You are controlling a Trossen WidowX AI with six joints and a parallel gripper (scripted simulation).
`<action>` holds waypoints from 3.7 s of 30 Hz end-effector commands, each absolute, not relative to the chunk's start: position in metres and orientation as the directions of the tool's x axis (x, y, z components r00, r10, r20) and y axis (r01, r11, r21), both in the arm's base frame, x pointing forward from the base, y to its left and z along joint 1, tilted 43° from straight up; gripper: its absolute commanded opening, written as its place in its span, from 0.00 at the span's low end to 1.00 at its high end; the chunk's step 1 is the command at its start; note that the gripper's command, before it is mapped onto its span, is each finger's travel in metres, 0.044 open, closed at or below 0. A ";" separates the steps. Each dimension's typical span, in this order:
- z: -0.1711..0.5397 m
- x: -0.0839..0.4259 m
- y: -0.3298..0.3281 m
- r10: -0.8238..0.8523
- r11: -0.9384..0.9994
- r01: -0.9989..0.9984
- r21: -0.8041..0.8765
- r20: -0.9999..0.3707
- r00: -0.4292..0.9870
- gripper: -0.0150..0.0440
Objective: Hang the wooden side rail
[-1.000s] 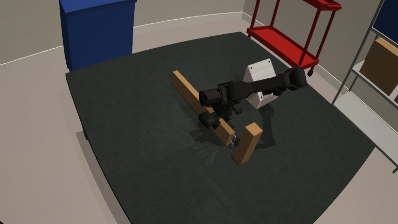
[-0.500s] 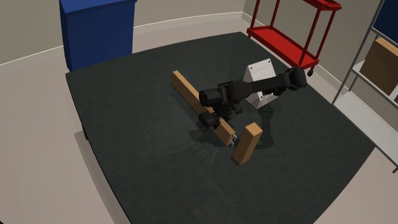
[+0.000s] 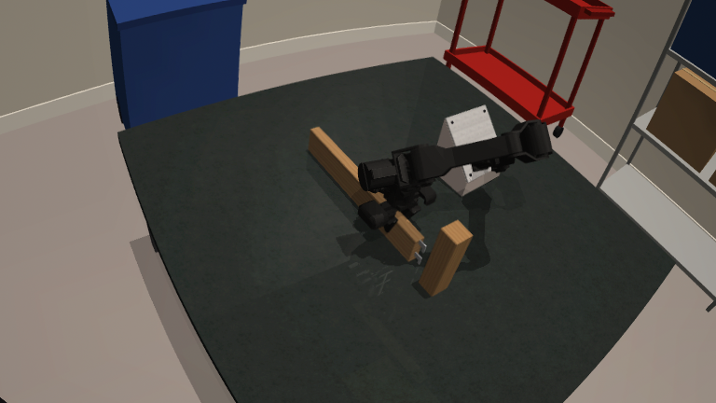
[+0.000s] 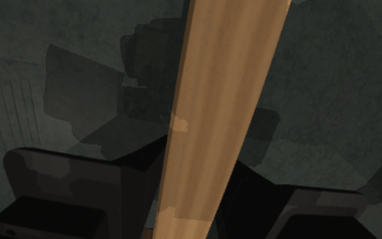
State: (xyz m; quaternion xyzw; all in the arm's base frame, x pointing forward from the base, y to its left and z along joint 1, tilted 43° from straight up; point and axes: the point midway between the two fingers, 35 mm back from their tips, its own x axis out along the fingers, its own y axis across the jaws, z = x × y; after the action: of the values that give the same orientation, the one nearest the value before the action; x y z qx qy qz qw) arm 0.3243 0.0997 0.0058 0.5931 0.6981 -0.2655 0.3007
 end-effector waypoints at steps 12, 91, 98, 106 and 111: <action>0.011 0.328 0.095 0.668 0.150 0.989 0.000 -0.737 -0.101 0.25; 0.021 0.329 0.086 0.668 0.150 0.989 0.000 -0.738 -0.101 0.25; 0.022 0.330 0.085 0.668 0.150 0.989 0.000 -0.738 -0.101 0.25; 0.023 0.330 0.084 0.668 0.150 0.989 0.000 -0.738 -0.101 0.25; 0.023 0.330 0.084 0.668 0.150 0.989 0.000 -0.738 -0.101 0.25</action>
State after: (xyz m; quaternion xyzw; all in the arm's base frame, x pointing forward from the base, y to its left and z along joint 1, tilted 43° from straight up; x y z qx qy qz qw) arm 0.3243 0.0891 0.0178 0.5915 0.7008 -0.2668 0.2964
